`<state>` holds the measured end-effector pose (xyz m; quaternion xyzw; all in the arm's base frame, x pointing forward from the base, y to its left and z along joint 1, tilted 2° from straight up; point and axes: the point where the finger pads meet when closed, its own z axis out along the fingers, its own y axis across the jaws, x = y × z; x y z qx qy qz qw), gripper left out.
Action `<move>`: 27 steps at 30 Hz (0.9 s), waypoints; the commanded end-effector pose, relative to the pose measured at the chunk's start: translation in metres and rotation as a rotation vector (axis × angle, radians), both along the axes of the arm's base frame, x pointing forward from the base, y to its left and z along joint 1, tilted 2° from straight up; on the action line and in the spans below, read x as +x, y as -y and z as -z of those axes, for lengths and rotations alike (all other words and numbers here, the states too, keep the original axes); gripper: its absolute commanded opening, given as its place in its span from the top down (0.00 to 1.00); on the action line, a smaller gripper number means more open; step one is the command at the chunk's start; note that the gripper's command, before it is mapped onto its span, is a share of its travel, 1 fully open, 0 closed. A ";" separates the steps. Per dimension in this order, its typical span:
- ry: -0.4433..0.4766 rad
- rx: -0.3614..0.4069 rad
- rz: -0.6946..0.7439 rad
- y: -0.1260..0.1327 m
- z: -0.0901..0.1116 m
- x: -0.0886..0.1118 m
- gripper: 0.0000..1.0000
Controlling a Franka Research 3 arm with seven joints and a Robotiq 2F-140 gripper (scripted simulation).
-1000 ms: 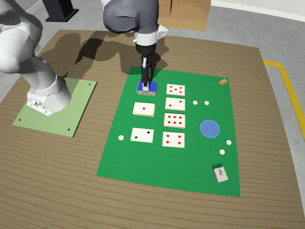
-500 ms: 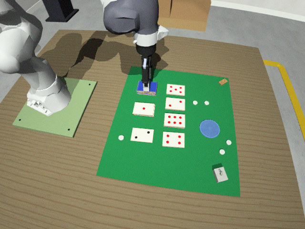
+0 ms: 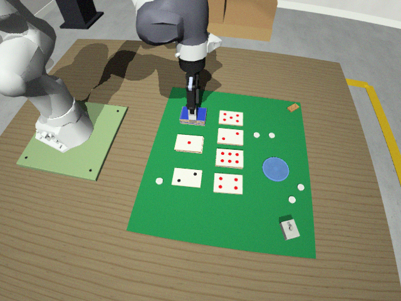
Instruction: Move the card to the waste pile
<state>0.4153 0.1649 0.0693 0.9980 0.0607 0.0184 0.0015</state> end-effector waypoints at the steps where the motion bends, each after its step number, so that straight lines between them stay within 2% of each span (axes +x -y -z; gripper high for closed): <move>1: 0.000 -0.001 0.008 0.002 0.001 0.000 0.50; 2: 0.000 -0.001 0.008 0.002 0.001 0.000 0.50; 3: 0.000 -0.001 0.008 0.002 0.001 0.000 0.58; 27: 0.000 -0.001 0.008 0.002 0.001 0.000 0.58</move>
